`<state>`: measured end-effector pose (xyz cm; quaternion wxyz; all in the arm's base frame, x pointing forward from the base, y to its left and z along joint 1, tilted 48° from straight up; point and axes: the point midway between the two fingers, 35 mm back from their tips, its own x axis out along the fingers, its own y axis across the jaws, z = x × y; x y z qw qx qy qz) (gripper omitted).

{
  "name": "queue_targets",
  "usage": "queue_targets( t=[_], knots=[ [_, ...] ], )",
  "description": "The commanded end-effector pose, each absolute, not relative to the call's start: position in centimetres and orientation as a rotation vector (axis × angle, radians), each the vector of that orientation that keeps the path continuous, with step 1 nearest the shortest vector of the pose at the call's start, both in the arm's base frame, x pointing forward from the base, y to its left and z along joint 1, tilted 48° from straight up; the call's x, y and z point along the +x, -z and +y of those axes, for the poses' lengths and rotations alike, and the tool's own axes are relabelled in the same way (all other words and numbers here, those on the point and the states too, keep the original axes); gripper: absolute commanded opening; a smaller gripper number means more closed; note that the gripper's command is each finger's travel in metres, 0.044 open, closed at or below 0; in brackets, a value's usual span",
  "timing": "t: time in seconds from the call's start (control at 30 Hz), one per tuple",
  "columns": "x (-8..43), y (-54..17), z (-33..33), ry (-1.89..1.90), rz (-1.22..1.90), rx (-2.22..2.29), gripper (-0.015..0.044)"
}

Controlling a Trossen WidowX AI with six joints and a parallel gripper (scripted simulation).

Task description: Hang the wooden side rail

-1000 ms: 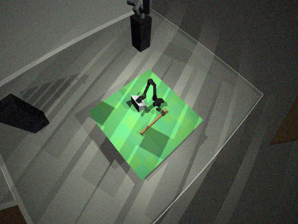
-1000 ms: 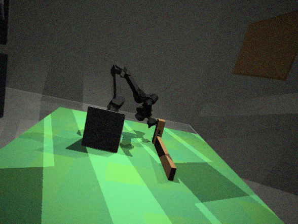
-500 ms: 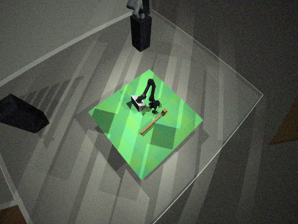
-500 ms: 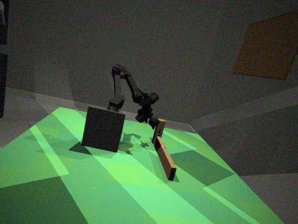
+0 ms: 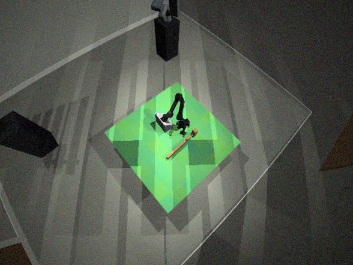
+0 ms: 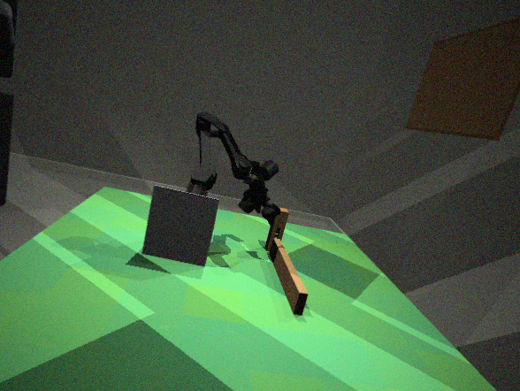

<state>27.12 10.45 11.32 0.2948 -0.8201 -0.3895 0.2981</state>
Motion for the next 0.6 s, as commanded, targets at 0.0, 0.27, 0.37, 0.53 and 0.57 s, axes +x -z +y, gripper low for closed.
queue_targets(
  t=[0.0, 0.27, 0.37, 0.53, 0.57],
  knots=[
    [29.0, -11.1, 8.7, -0.786, -0.936, -2.191, 0.0440],
    [30.7, -10.2, 5.9, -0.914, -0.561, -1.835, 0.0440],
    [31.1, -10.1, 5.8, -0.980, -0.382, -1.546, 0.0440],
    [31.6, -9.9, 5.7, -1.037, -0.079, -1.062, 0.0440],
    [31.6, -9.8, 5.8, -1.041, -0.018, -0.966, 0.0440]
  ],
)
